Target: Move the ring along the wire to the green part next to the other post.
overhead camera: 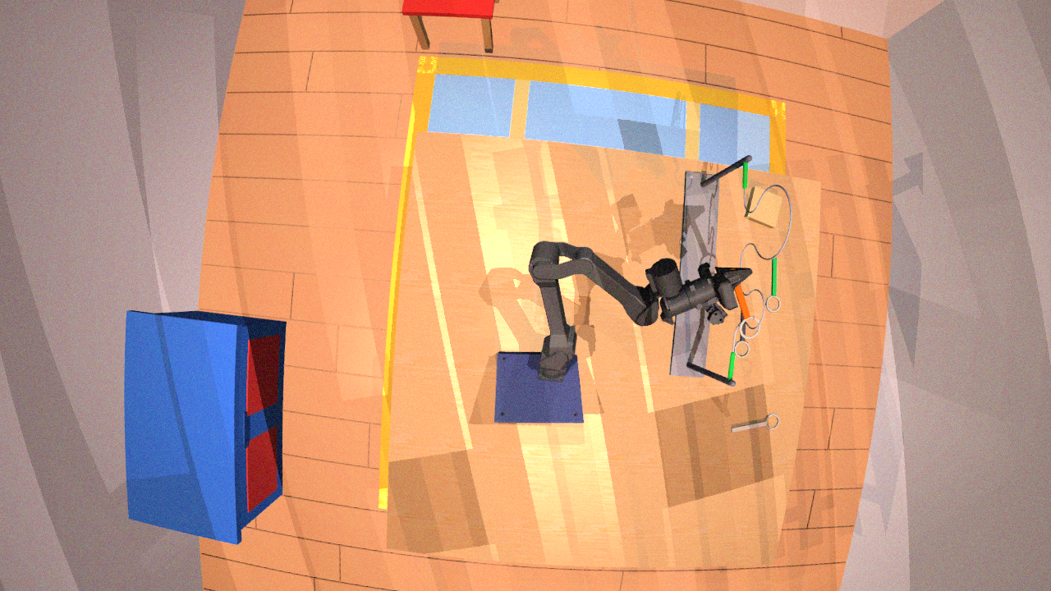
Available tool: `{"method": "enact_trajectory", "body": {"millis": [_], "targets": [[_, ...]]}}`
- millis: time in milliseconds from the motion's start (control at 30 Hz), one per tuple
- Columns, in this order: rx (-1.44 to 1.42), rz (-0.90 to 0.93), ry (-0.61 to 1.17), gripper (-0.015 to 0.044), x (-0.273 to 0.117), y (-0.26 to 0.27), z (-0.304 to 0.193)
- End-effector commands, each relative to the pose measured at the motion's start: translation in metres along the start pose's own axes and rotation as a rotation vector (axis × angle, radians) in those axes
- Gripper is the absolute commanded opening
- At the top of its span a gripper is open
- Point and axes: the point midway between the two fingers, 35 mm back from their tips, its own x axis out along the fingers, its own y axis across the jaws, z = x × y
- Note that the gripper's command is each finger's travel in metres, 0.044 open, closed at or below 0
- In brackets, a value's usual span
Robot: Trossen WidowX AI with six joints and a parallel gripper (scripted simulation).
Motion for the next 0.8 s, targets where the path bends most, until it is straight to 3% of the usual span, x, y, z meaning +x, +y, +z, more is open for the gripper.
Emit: {"method": "enact_trajectory", "body": {"millis": [0, 767], "targets": [[0.049, 0.027, -0.005, -0.015, 0.0, 0.001, 0.0], [-0.065, -0.039, 0.012, -0.015, -0.003, -0.035, -0.004]]}}
